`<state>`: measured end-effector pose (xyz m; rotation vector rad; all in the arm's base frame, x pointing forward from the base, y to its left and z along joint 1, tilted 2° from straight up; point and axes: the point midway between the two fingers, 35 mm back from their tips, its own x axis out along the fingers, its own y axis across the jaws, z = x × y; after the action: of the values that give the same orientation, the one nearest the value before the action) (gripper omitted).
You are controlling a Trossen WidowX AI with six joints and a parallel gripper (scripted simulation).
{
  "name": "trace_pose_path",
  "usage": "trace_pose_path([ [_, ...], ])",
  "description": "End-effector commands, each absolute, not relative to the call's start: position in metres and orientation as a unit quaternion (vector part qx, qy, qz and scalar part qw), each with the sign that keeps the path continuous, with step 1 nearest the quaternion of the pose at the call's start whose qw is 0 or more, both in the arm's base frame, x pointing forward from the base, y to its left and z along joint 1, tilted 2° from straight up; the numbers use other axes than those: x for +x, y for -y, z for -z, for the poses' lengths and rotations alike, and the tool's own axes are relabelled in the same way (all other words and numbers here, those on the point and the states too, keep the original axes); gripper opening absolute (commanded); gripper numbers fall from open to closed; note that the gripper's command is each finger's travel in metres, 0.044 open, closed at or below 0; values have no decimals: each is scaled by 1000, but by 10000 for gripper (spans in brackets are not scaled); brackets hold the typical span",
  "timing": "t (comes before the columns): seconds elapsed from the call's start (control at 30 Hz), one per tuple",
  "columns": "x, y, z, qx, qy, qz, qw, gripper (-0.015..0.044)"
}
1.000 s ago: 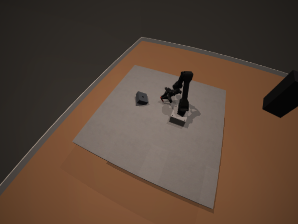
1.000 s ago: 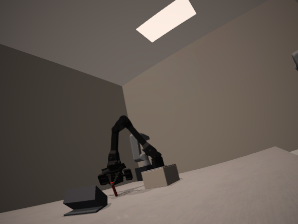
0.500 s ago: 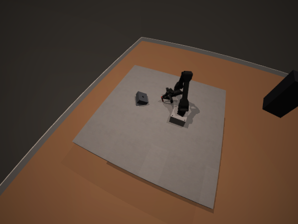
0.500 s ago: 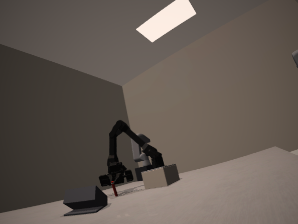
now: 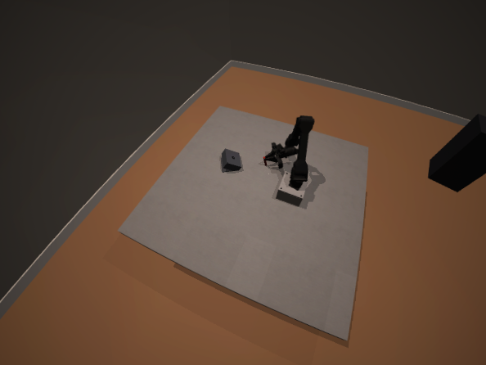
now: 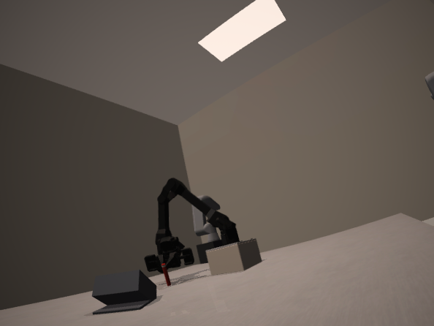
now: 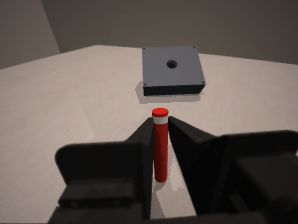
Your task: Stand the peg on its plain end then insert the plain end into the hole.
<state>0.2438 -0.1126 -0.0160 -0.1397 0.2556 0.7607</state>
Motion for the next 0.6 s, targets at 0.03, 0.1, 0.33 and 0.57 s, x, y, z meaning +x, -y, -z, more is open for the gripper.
trace_pose_path([
  [0.03, 244, 113, 18, -68, -124, -370, 918, 49],
  [0.1, 244, 113, 19, -67, -124, -370, 918, 49],
  [0.33, 243, 113, 21, -67, -124, -370, 918, 49],
  [0.57, 242, 114, 20, -63, -125, -369, 919, 49],
])
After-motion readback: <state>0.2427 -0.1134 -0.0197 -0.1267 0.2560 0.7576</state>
